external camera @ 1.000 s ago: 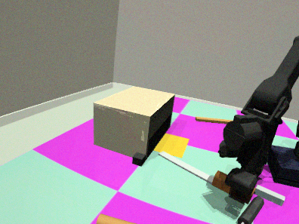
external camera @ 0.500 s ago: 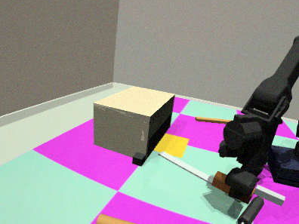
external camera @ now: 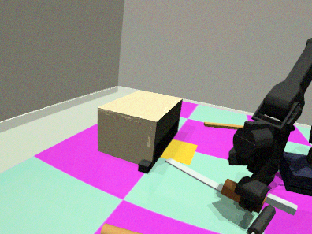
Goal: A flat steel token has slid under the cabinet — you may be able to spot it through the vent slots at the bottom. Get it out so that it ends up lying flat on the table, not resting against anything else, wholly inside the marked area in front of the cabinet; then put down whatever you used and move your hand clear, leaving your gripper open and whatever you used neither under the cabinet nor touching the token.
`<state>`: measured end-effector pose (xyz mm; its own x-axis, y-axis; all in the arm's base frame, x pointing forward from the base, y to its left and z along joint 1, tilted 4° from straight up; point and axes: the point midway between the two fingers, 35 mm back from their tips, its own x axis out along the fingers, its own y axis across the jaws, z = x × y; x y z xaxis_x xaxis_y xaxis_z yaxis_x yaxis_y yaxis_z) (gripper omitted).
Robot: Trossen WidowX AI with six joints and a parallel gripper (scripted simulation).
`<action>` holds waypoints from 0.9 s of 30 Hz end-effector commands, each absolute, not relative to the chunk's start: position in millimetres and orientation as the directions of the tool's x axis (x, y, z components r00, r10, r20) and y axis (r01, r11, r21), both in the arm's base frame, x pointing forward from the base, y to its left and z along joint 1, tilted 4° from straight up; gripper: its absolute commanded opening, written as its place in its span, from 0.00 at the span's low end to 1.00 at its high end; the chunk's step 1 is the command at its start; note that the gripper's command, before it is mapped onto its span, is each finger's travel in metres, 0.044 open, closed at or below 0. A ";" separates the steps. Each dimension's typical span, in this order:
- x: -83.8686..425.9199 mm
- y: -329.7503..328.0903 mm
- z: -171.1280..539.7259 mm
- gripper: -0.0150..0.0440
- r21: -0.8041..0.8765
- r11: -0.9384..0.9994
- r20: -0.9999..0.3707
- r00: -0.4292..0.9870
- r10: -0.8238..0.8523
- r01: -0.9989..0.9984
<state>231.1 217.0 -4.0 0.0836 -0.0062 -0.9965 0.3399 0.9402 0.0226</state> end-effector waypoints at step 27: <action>246.3 212.5 -2.2 0.25 0.020 0.951 -0.996 0.085 -0.007 0.308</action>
